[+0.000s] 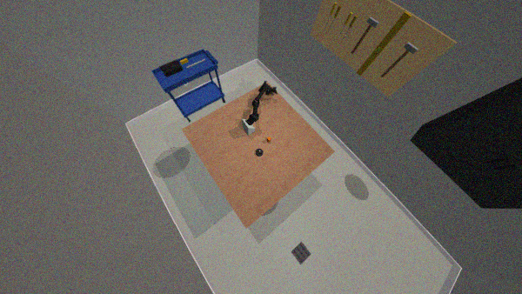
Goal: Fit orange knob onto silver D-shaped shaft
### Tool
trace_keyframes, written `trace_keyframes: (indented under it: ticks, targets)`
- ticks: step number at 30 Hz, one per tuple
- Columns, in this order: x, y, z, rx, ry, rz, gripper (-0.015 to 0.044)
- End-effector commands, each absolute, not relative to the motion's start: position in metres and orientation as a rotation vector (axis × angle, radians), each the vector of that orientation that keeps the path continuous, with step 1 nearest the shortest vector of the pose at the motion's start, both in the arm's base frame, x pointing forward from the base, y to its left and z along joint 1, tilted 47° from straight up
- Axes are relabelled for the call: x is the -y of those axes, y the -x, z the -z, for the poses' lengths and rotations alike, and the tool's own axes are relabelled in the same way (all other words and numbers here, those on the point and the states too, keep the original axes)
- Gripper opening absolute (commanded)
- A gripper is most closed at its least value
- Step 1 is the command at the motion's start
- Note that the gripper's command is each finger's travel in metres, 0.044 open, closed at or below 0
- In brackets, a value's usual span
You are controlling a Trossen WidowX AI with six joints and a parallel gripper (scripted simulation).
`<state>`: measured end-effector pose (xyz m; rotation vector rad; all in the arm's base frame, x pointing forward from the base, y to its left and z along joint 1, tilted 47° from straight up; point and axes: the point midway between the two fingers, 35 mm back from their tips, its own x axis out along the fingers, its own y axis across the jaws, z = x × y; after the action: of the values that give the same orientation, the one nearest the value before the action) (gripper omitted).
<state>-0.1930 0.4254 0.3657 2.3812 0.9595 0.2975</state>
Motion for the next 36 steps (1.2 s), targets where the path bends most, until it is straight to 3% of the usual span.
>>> trace_keyframes:
  ticks: [1,14,24,36]
  targets:
    - [-0.425,0.193,-0.366,-0.960,-2.381,-0.297,0.0426]
    - [-0.375,0.194,-0.467,-1.421,-2.608,-0.252,0.0440]
    - [-0.301,0.147,-0.566,-1.902,-2.984,-0.048,0.0440]
    - [-0.179,0.013,-0.644,-2.459,-3.496,0.398,0.0440]
